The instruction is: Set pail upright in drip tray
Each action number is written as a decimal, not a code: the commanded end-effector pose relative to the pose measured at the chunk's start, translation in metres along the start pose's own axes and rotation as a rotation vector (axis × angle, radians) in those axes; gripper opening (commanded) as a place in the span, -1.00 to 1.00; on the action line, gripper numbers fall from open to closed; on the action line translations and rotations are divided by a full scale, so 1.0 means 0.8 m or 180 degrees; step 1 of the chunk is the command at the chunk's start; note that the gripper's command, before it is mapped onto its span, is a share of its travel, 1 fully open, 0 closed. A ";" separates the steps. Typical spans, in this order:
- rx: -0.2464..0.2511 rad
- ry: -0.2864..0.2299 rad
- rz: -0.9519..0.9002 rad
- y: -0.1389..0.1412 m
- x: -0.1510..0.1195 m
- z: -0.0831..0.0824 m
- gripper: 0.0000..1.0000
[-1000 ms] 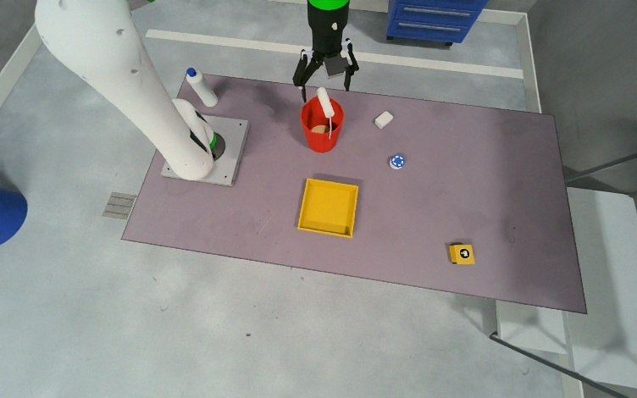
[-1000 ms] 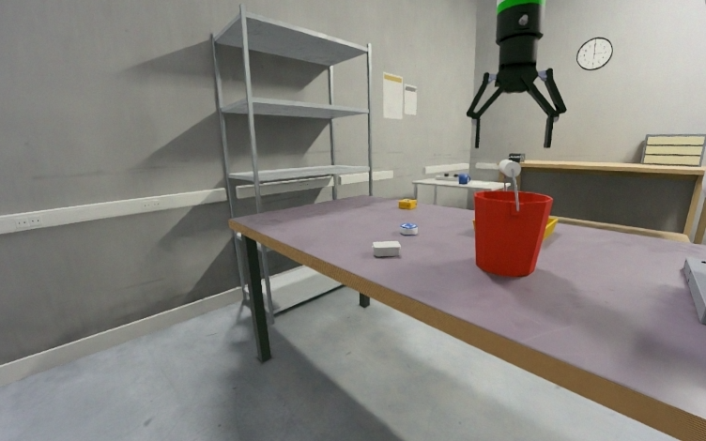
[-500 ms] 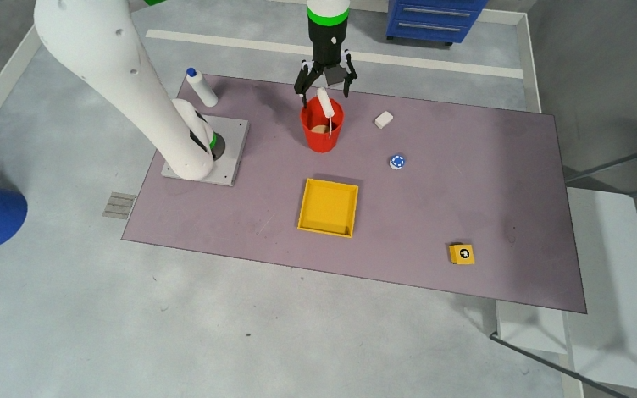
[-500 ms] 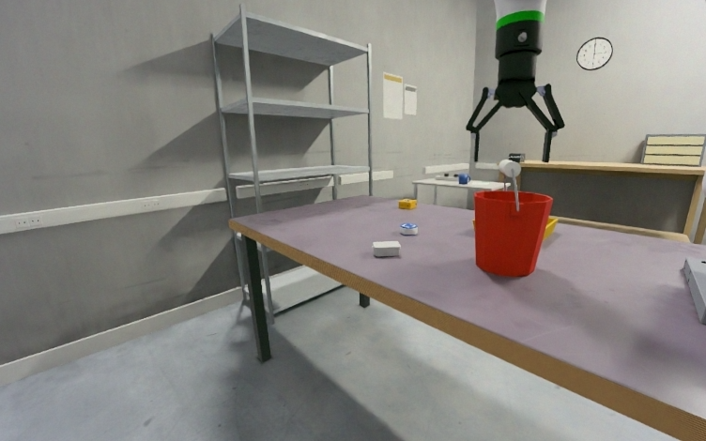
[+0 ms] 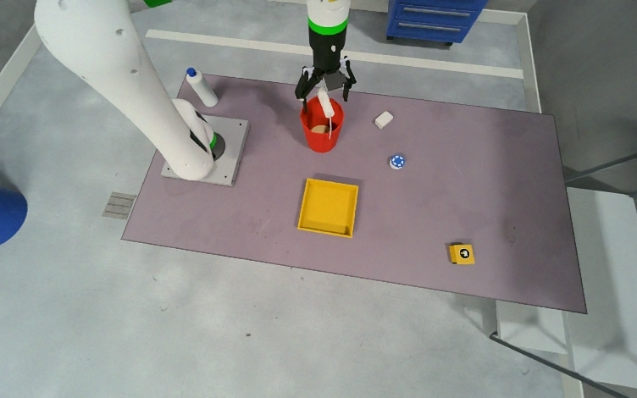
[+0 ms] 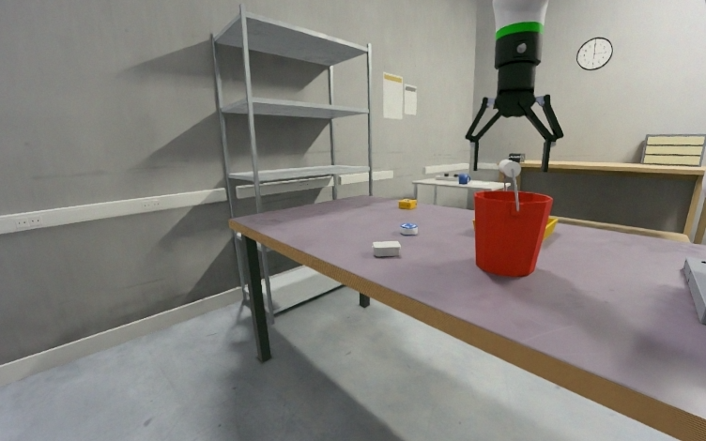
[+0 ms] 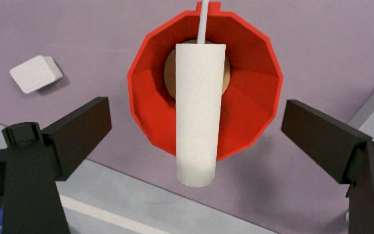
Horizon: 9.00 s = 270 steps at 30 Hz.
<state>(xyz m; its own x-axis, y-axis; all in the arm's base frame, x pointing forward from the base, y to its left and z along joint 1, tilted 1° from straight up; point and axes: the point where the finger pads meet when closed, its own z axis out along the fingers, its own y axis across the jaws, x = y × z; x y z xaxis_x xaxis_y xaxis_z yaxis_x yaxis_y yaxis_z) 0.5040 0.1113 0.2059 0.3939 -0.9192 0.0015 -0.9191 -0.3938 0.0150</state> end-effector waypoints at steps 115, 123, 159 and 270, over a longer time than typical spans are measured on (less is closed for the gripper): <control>0.0005 0.0002 0.0000 0.000 0.000 -0.035 -0.80; 0.0005 0.0002 0.0000 0.000 0.000 -0.054 -0.80; 0.0005 0.0002 0.0000 0.000 0.000 -0.106 -0.80; 0.0005 0.0002 0.0000 0.005 0.025 -0.111 -0.80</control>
<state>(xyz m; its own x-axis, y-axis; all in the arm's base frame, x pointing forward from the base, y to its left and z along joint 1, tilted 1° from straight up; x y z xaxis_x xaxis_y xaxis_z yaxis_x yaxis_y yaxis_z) 0.5082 0.0955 0.2938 0.3938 -0.9192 0.0017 -0.9191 -0.3938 0.0150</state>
